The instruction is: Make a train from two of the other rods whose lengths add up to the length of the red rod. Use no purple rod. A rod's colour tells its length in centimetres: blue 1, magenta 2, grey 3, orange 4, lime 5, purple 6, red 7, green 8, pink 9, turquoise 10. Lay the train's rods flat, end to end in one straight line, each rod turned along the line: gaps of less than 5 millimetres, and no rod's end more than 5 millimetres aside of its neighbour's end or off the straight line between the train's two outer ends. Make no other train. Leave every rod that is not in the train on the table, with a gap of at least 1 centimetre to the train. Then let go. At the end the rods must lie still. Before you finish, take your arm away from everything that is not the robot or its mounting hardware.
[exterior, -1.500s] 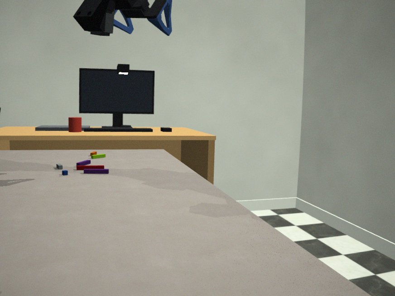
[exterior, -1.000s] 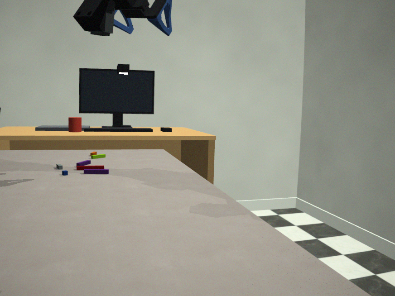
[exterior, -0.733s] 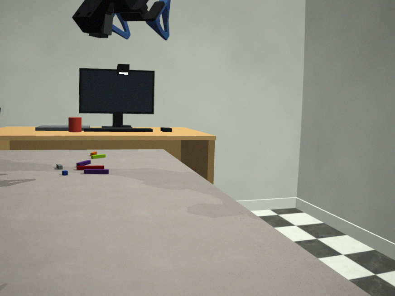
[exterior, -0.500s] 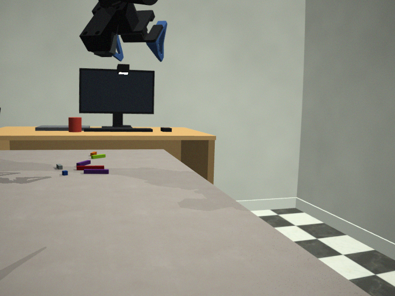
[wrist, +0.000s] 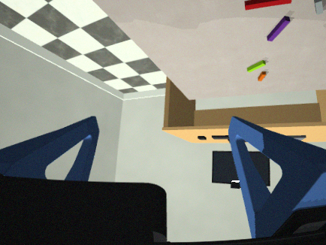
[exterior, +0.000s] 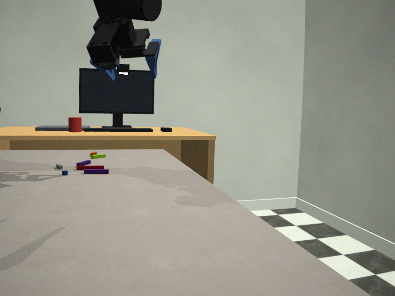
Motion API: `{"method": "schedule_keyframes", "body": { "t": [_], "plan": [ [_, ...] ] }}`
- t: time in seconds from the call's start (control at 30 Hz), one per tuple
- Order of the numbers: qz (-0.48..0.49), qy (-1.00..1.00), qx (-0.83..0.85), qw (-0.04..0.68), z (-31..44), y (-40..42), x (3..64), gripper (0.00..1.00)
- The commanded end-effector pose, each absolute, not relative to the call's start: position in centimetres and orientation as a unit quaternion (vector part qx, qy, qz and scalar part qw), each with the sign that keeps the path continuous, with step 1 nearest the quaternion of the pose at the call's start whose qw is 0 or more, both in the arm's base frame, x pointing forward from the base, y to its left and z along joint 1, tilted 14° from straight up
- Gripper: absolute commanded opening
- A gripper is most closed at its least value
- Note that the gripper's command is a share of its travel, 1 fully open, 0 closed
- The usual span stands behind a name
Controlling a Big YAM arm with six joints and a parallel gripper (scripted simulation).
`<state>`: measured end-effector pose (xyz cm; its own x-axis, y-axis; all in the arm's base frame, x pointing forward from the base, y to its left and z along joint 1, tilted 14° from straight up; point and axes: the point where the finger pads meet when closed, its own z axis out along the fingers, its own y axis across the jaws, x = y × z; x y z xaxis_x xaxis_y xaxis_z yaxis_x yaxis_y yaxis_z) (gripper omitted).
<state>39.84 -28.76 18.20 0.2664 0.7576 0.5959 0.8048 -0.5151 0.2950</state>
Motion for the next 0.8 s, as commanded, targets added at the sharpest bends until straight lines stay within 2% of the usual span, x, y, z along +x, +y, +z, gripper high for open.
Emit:
{"method": "schedule_keyframes", "body": {
  "t": [0.0,0.53,0.57,0.77],
  "plan": [
    [-0.338,-0.551,-0.763,-0.002,18.0,-27.0,40.5,1.0],
    [-0.34,-0.547,-0.765,-0.012,18.8,-28.6,41.0,1.0],
    [-0.306,-0.593,-0.744,-0.019,15.8,-25.8,40.3,1.0],
    [-0.306,-0.592,-0.746,-0.011,14.9,-26.4,40.9,1.0]
  ]
}}
